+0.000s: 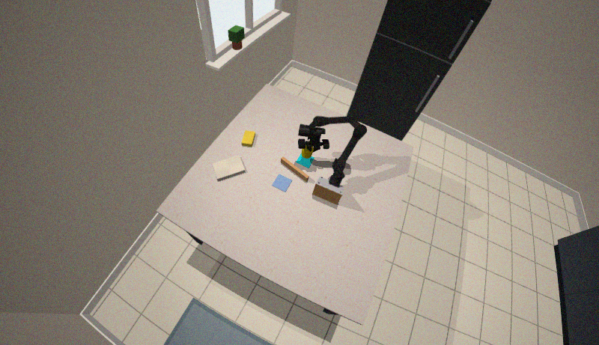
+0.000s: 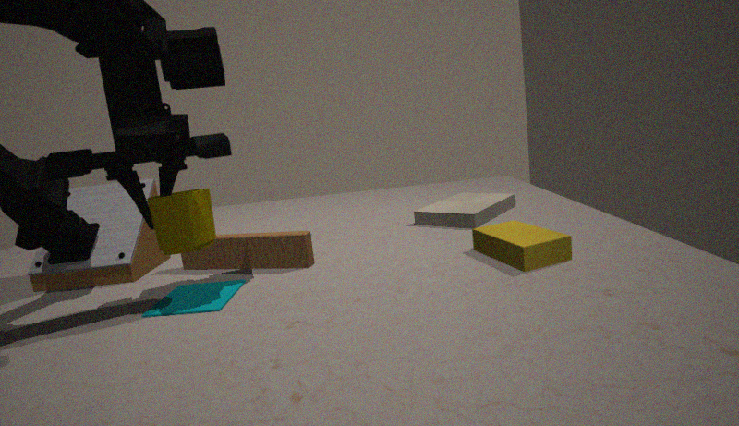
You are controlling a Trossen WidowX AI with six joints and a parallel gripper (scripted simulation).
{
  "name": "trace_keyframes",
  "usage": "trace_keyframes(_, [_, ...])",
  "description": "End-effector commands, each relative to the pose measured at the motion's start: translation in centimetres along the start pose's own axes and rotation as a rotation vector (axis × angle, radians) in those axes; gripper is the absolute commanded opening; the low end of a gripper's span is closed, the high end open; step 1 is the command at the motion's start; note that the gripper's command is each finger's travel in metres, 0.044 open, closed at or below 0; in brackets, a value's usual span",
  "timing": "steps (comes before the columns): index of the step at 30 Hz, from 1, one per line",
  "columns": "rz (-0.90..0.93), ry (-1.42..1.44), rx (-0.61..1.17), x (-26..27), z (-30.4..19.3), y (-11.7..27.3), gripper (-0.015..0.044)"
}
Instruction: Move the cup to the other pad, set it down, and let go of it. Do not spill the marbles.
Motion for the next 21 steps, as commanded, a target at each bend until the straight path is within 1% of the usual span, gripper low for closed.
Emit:
trace_keyframes(1, [-0.005,0.004,-0.004,-0.1,0.1,-0.7,0.0])
trace_keyframes(21, [-0.004,0.004,-0.005,-0.1,0.1,-3.0,0.0])
Point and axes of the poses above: the point midway between the two fingers, 35 mm back from their tips, its own y axis back along the fingers, its own x axis across the jaws, z = x × y, the point moved 3 cm from there along y, back along the fingers, and after that the axes turned 1 degree about y, right-handed, at the moved point
